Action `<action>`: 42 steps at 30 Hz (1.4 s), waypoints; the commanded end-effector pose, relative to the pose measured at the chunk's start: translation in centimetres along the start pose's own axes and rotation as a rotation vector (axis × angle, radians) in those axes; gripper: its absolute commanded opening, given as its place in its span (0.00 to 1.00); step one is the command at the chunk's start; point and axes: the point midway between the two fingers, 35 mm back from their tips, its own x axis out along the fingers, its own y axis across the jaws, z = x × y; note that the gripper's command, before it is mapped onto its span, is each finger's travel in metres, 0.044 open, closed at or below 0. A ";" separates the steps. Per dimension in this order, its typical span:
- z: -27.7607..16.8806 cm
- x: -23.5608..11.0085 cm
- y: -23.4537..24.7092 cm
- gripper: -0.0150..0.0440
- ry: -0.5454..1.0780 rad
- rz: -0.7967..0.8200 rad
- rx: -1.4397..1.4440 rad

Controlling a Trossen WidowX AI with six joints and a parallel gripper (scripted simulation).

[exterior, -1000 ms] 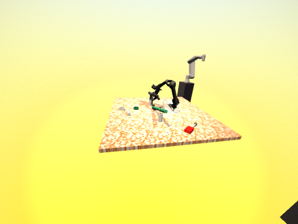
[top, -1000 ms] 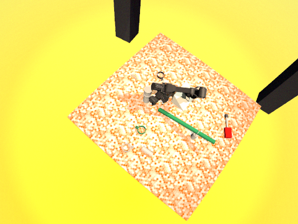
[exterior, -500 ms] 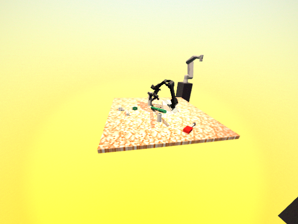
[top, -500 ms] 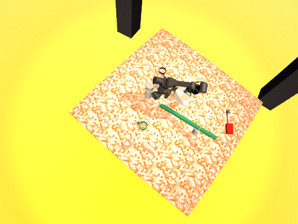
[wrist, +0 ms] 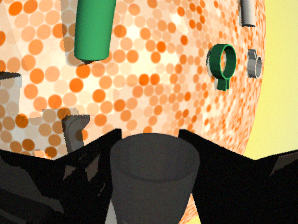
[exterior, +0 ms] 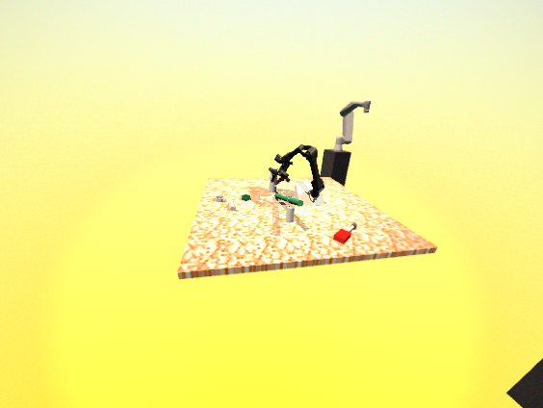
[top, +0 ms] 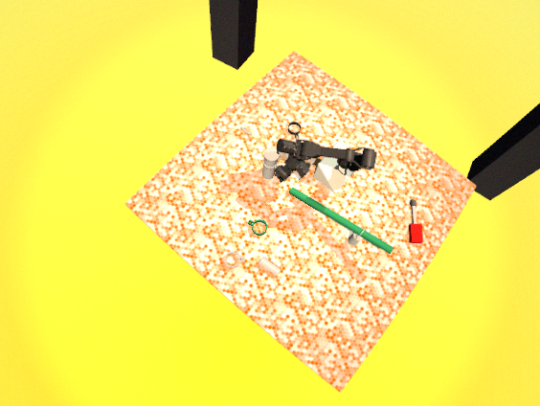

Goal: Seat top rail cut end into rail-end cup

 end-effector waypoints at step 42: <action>9.5 -8.0 -4.2 1.00 -0.009 0.010 0.826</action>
